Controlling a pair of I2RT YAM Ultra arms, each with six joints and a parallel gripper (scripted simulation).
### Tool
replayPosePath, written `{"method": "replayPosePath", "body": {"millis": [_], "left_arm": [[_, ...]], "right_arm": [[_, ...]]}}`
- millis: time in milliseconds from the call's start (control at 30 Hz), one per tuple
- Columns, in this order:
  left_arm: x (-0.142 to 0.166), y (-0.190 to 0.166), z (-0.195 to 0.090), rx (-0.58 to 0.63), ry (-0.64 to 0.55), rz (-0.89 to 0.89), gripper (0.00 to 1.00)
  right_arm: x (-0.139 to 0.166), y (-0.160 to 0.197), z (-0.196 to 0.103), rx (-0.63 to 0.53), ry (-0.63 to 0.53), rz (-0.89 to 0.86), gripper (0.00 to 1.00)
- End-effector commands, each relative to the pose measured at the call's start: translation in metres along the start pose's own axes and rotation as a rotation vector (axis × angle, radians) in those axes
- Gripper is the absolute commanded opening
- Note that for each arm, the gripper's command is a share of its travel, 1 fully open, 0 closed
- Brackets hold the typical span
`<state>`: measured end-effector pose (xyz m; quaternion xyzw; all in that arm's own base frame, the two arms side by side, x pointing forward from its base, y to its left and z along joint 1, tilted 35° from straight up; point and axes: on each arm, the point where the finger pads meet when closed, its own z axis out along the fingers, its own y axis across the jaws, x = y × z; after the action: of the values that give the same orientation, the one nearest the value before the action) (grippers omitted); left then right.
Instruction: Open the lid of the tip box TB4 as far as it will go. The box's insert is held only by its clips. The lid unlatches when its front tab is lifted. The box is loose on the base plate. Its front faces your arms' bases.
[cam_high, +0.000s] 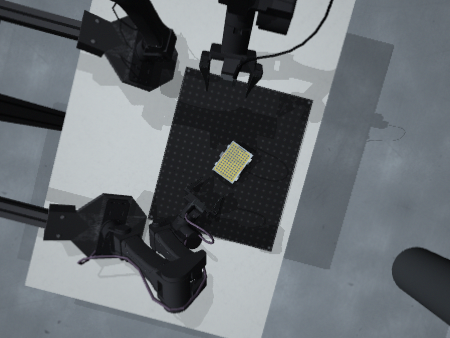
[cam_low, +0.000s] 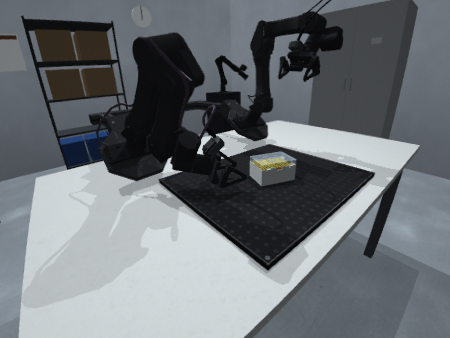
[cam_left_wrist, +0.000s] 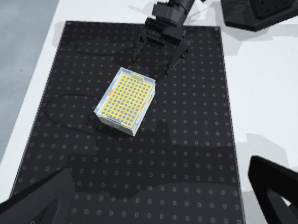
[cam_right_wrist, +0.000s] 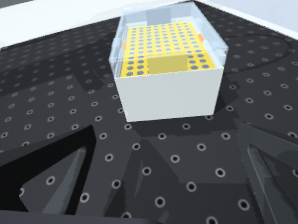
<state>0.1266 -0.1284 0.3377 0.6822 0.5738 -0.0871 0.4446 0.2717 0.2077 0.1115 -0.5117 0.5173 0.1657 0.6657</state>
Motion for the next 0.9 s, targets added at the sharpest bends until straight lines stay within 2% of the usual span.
{"method": "replayPosePath", "body": {"millis": [0, 233, 533, 867], "left_arm": [[-0.006, -0.001, -0.003, 0.002, -0.018, 0.002, 1.0], [-0.006, -0.001, -0.003, 0.002, -0.018, 0.002, 1.0], [-0.006, -0.001, -0.003, 0.002, -0.018, 0.002, 1.0], [-0.006, -0.001, -0.003, 0.002, -0.018, 0.002, 1.0]], "right_arm": [[0.0, 0.004, -0.004, -0.012, 0.002, 0.003, 1.0], [0.004, 0.011, -0.006, -0.034, 0.013, 0.016, 1.0], [0.0, 0.0, 0.024, -0.077, -0.042, -0.043, 1.0], [-0.002, -0.006, 0.031, -0.062, -0.055, -0.054, 1.0]]}}
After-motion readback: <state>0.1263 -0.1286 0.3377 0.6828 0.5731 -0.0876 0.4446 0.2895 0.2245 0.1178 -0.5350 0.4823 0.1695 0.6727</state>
